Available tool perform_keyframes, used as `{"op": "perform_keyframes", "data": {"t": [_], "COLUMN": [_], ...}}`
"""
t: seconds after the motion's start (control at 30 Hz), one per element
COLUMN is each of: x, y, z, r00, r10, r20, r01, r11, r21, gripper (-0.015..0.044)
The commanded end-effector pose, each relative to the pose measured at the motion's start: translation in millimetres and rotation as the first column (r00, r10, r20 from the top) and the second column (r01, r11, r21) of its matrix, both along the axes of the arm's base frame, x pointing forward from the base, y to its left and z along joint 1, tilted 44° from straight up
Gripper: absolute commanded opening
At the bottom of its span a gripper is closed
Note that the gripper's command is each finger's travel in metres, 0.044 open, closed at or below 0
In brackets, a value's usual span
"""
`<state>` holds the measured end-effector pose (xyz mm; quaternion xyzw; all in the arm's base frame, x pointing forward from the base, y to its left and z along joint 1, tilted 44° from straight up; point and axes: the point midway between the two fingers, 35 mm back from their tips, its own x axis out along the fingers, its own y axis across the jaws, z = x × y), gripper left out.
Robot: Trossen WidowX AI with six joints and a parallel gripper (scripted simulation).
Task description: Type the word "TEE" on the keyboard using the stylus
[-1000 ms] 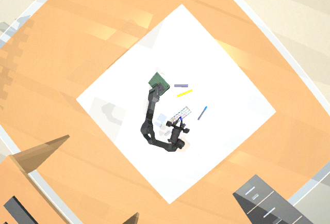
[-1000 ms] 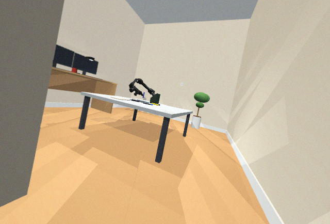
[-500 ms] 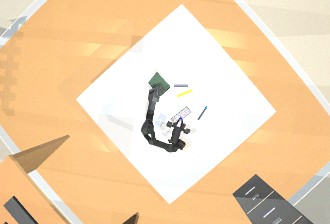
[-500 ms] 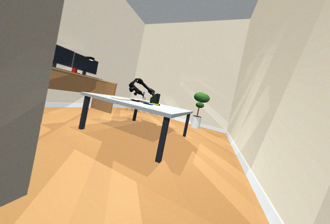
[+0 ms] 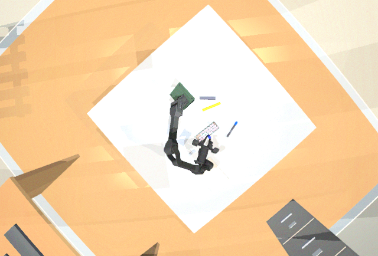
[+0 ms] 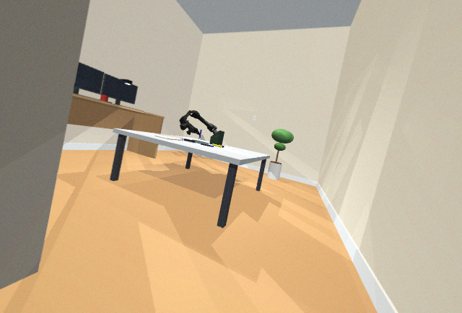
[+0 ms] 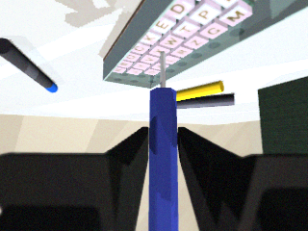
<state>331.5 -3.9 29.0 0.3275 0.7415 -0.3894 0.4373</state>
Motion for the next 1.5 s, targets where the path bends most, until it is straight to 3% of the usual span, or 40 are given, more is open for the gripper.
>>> {"op": "perform_keyframes", "data": {"t": [0.0, 0.07, 0.17, 0.2, 1.47], "x": [1.3, 1.3, 2.7, 3.0, 4.9], "y": [-1.4, -1.4, -3.0, -3.3, -12.2], "z": [-1.4, -1.4, -1.7, -1.7, -11.2], "r00": [1.0, 1.0, 1.0, 1.0, 1.0], "r10": [0.007, 0.007, 0.007, 0.007, 0.007], "r20": [0.004, 0.004, 0.004, 0.004, 0.004], "r01": [-0.007, -0.007, -0.007, -0.007, -0.007], "r11": [1.0, 1.0, 1.0, 1.0, 1.0], "r21": [-0.001, -0.001, -0.001, -0.001, -0.001], "gripper": [0.0, 0.0, 0.0079, 0.0081, 0.0081]}}
